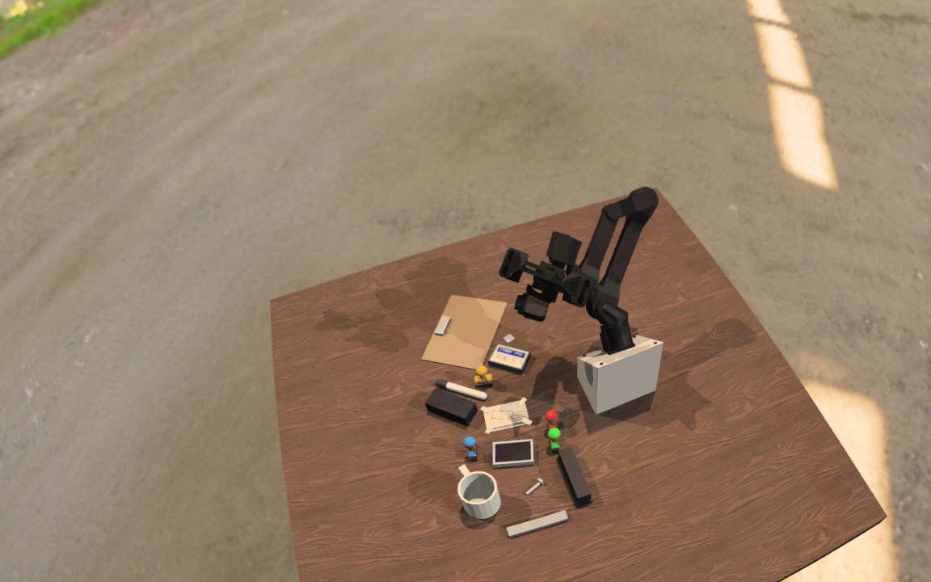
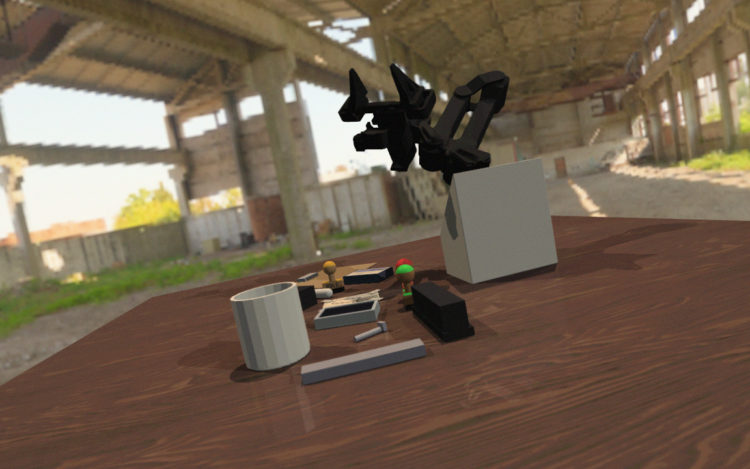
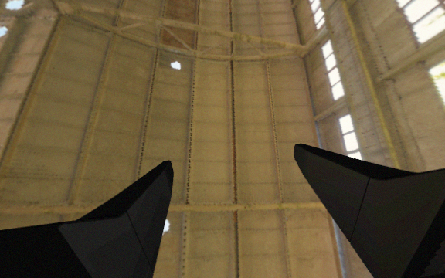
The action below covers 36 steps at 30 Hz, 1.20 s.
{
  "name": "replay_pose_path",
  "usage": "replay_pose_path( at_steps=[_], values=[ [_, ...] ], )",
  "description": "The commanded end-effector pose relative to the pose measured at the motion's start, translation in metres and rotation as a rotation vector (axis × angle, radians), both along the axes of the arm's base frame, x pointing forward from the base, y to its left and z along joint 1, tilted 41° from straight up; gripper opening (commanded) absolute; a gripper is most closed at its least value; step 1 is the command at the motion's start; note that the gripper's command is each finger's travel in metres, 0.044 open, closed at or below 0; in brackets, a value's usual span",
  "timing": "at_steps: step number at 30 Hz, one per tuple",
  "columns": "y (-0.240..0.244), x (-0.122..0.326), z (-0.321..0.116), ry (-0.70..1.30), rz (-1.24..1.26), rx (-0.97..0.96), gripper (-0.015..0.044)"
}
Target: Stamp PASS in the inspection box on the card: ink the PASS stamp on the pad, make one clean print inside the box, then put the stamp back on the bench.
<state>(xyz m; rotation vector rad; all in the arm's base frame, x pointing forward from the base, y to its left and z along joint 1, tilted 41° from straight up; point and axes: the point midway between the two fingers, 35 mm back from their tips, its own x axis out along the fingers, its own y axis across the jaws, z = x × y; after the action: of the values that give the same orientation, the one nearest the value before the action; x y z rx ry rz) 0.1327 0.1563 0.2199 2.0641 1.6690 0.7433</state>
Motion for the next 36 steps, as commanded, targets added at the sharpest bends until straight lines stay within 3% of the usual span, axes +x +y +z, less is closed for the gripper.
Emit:
replay_pose_path(
  at_steps=[1, 7, 13, 23, 30, 36],
  values=[
    [0.0, 0.002, 0.0, -0.001, -0.006, 0.001, 0.0374],
    [0.021, 0.079, -0.019, -0.021, -0.213, -0.094, 0.0224],
    [0.041, 0.122, -0.069, -0.066, -0.324, -0.357, 0.0224],
    [0.055, 0.142, -0.154, -0.205, -0.28, -0.854, 0.0224],
    [0.048, 0.132, -0.217, -0.384, -0.052, -1.276, 0.0224],
    [0.03, 0.11, -0.262, -0.595, 0.342, -1.627, 0.0224]
  ],
)
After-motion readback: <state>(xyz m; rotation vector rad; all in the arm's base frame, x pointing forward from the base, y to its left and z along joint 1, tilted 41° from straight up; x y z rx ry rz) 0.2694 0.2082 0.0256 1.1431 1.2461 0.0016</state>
